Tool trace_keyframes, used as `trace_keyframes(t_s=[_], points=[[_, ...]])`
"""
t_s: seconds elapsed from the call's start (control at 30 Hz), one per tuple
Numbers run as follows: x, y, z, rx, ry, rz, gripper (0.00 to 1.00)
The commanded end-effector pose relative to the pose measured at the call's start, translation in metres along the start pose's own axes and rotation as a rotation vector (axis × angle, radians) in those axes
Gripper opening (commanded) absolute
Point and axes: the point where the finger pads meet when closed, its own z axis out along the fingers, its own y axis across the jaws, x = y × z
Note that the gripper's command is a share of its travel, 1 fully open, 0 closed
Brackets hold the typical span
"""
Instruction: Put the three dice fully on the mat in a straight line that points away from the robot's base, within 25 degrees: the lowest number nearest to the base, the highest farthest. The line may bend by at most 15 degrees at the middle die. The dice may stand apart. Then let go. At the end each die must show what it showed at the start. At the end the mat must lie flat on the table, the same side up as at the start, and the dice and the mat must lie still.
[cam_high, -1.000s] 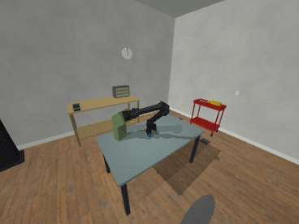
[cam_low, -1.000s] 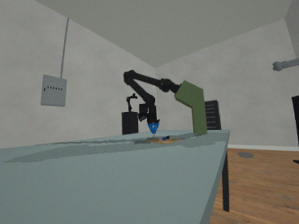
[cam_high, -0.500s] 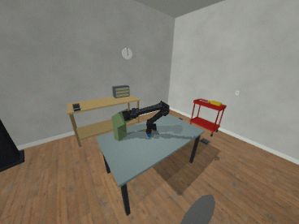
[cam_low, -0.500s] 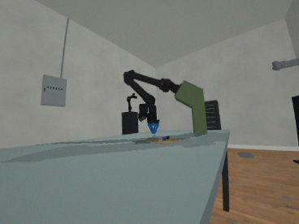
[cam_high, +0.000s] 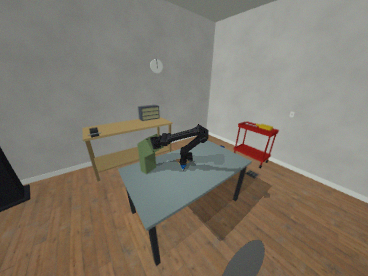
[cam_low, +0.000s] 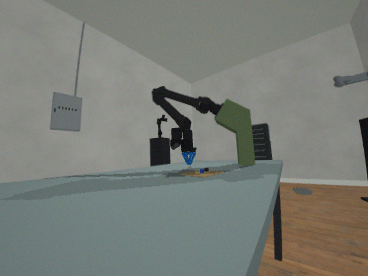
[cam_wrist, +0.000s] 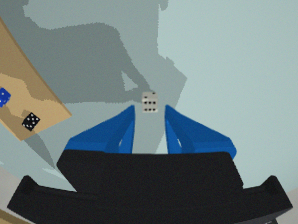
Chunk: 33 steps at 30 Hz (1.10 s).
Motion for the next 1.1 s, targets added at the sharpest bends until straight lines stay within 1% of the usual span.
trace_keyframes(t_s=[0.0, 0.77, 0.9, 1.07], points=[[0.007, -0.006, 0.001, 0.007, 0.008, 0.0, 0.3], [0.007, -0.005, 0.002, 0.007, 0.008, -0.001, 0.3], [0.002, -0.005, 0.006, 0.008, 0.0, 0.001, 0.3], [0.002, -0.004, 0.011, 0.008, 0.0, 0.0, 0.3]])
